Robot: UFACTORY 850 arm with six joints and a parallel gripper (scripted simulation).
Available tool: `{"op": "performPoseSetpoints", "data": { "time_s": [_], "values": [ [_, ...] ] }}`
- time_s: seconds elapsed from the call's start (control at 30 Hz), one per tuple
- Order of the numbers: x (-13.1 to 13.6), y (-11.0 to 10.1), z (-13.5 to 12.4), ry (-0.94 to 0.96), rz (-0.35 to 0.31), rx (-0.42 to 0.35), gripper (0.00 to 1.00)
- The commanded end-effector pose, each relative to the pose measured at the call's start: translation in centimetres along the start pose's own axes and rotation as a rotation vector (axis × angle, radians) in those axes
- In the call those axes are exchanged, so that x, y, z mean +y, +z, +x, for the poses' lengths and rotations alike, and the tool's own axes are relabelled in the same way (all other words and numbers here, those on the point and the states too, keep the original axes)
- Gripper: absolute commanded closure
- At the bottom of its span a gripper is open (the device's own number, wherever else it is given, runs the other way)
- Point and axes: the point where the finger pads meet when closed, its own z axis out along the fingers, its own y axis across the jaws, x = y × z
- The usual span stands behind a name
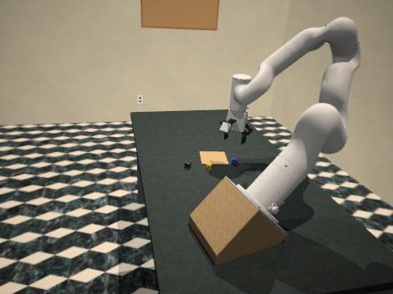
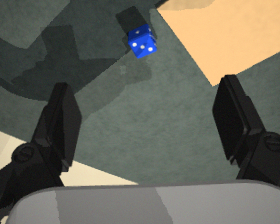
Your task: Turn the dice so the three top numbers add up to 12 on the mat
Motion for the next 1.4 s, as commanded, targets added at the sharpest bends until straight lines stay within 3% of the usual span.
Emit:
{"op": "performPoseSetpoints", "data": {
  "time_s": [0.0, 0.07, 0.27, 0.43, 1.37],
  "values": [
    [0.1, 2.8, 0.0, 0.000, -0.001, 0.001, 0.00],
    [0.1, 2.8, 0.0, 0.000, -0.001, 0.001, 0.00],
    [0.2, 7.3, 0.2, 0.000, -0.001, 0.001, 0.00],
    [0.3, 9.3, 0.2, 0.000, -0.001, 0.001, 0.00],
    [0.3, 9.5, 0.2, 0.000, -0.001, 0.001, 0.00]
  ]
}}
